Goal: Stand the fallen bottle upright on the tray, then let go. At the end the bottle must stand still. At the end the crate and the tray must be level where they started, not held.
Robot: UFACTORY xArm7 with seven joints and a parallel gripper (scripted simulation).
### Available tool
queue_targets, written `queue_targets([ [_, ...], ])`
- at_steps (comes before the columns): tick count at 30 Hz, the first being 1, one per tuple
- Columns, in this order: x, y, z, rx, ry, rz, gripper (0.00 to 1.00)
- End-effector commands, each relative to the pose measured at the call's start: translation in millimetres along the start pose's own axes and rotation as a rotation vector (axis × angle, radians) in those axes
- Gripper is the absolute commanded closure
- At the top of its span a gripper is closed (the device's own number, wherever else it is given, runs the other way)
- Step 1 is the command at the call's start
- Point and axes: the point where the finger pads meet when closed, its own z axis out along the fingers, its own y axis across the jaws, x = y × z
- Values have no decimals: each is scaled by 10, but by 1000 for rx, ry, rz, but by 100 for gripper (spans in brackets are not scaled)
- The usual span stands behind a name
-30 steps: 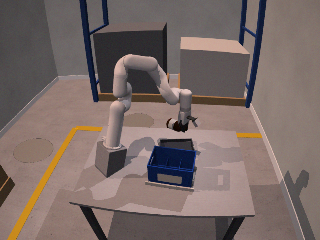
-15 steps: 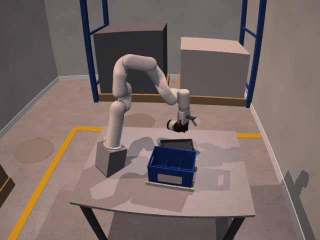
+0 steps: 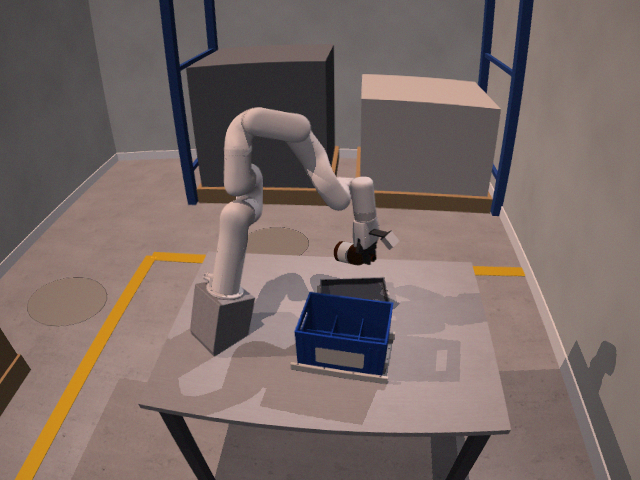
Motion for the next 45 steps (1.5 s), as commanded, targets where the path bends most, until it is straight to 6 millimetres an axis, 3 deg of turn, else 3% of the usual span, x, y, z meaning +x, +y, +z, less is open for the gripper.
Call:
queue_targets([
  [1, 10, -13, -15, 4, 14, 0, 100],
  [45, 25, 0, -24, -4, 114, 4, 100],
])
